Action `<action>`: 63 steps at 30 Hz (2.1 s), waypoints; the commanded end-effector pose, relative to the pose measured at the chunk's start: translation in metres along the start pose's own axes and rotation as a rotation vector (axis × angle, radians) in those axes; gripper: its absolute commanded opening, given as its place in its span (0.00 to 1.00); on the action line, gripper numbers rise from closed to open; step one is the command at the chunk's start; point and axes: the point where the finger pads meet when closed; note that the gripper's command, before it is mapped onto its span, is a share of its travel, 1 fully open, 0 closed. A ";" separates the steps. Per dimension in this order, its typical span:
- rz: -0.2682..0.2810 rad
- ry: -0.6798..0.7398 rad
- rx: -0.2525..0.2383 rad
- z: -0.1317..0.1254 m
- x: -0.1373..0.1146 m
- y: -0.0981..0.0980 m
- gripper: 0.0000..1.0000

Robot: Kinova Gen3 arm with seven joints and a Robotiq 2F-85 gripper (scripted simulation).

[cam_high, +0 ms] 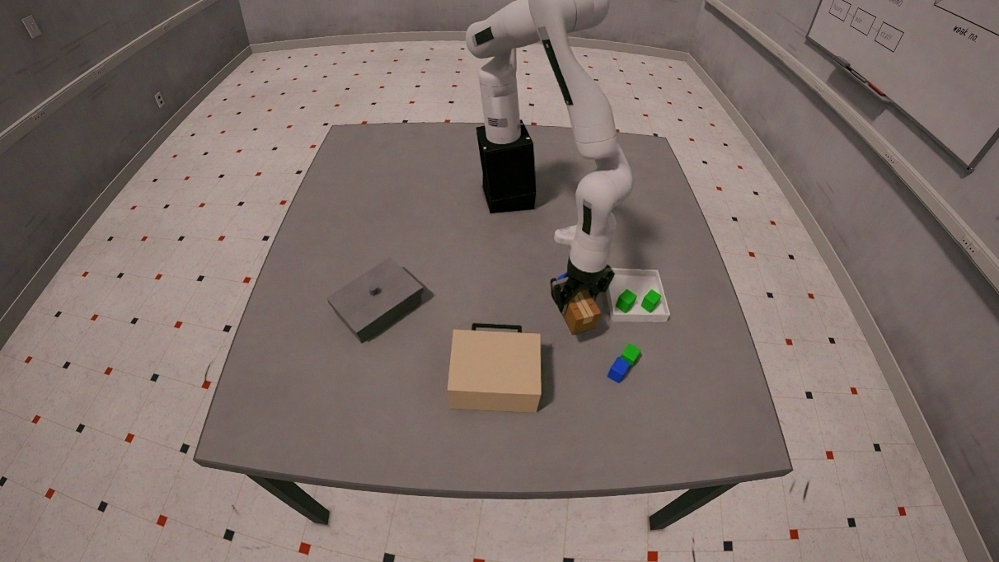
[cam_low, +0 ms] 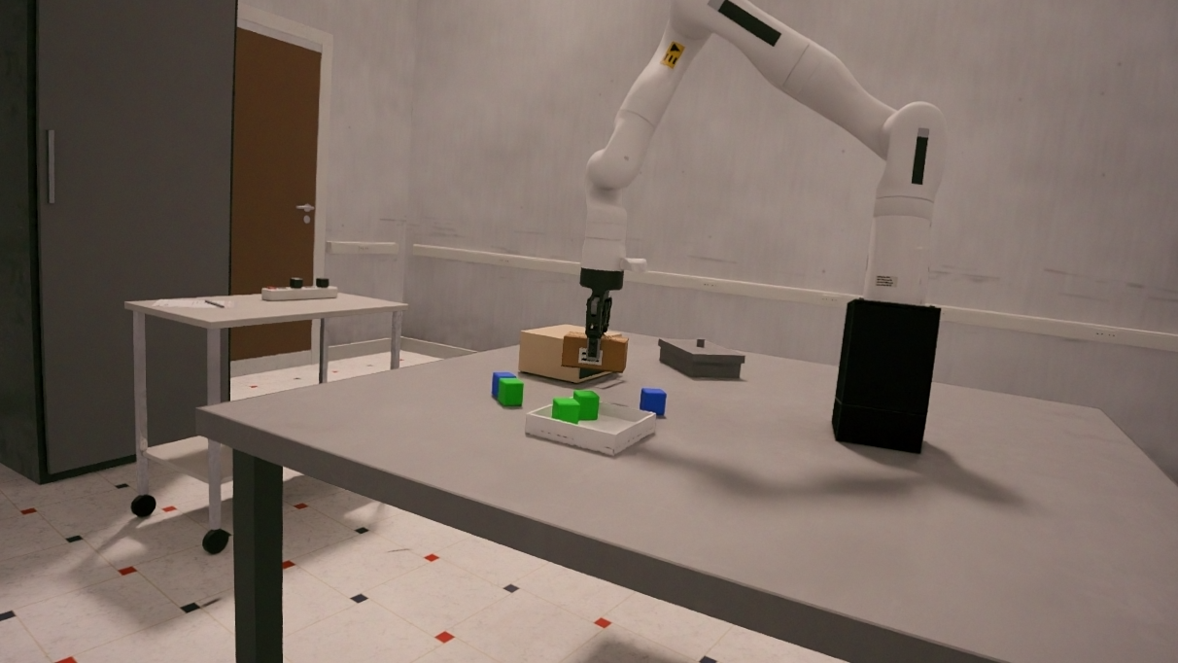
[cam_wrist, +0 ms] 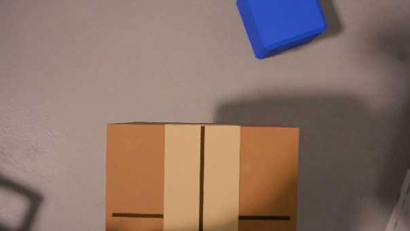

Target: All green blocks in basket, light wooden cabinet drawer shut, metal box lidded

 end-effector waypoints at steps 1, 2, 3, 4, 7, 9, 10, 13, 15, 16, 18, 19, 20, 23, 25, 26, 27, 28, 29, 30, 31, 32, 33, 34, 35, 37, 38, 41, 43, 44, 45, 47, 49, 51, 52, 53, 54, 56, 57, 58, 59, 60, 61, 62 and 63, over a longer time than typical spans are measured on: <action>-0.002 0.000 0.000 0.000 0.001 0.006 0.67; -0.002 0.000 0.000 0.000 0.001 0.006 0.67; -0.002 0.000 0.000 0.000 0.001 0.008 0.67; -0.002 0.000 0.000 0.000 0.001 0.011 0.67; -0.002 0.000 0.000 0.000 0.001 0.017 0.67; -0.002 0.000 0.000 0.000 0.001 0.021 0.67; -0.002 0.000 0.000 0.000 0.001 0.024 0.67; -0.002 0.000 0.000 0.000 0.001 0.029 0.67; -0.002 0.000 0.000 0.000 0.001 0.033 0.67; -0.002 0.000 0.000 0.000 0.001 0.034 0.67; -0.002 0.000 0.000 0.000 0.001 0.036 0.67; -0.002 0.000 0.000 0.000 0.001 0.036 0.67; -0.002 0.000 0.000 0.000 0.001 0.038 0.67; -0.002 0.000 0.000 0.000 0.001 0.042 0.67; -0.002 0.000 0.000 0.000 0.001 0.044 0.67; -0.002 0.000 0.000 0.000 0.001 0.045 0.67; -0.002 0.000 0.000 0.000 0.001 0.046 0.67; -0.002 0.000 0.000 0.000 0.001 0.047 0.67; -0.002 0.000 0.000 0.000 0.001 0.048 0.67; -0.002 0.000 0.000 0.000 0.001 0.049 0.67; -0.002 0.000 0.000 0.000 0.001 0.050 0.67; -0.002 0.000 0.000 0.000 0.001 0.051 0.67; -0.002 0.000 0.000 0.000 0.001 0.051 0.67; -0.002 0.000 0.000 0.000 0.001 0.052 0.67; -0.002 0.000 0.000 0.000 0.001 0.052 0.67; -0.002 0.000 0.000 0.000 0.001 0.053 0.67; -0.002 0.000 0.000 0.000 0.001 0.053 0.67; -0.002 0.000 0.000 0.000 0.001 0.054 0.67; -0.002 0.000 0.000 0.000 0.001 0.055 0.67; -0.002 0.000 0.000 0.000 0.001 0.055 0.67; -0.002 0.000 0.000 0.000 0.001 0.055 0.67; -0.002 0.000 0.000 0.000 0.001 0.056 0.67; -0.002 0.000 0.000 0.000 0.001 0.056 0.67; -0.002 0.000 0.000 0.000 0.001 0.056 0.67; -0.002 0.000 0.000 0.000 0.001 0.056 0.67; -0.002 0.000 0.000 0.000 0.001 0.056 0.67; -0.002 0.000 0.000 0.000 0.001 0.056 0.67; -0.002 0.000 0.000 0.000 0.001 0.056 0.67; -0.002 0.000 0.000 0.000 0.001 0.056 0.67; -0.002 0.000 0.000 0.000 0.001 0.056 0.67; -0.002 0.000 0.000 0.000 0.001 0.056 0.67; -0.002 0.000 0.000 0.000 0.001 0.056 0.67; -0.002 0.000 0.000 0.000 0.001 0.056 0.67; -0.002 0.000 0.000 0.000 0.001 0.056 0.67; -0.002 0.000 0.000 0.000 0.001 0.056 0.67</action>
Point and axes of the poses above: the point where the finger pads meet when closed, its own y axis out along the fingers, its own z axis across the jaws, x = y × z, and after that the axes turned 3 degrees about y, right-handed
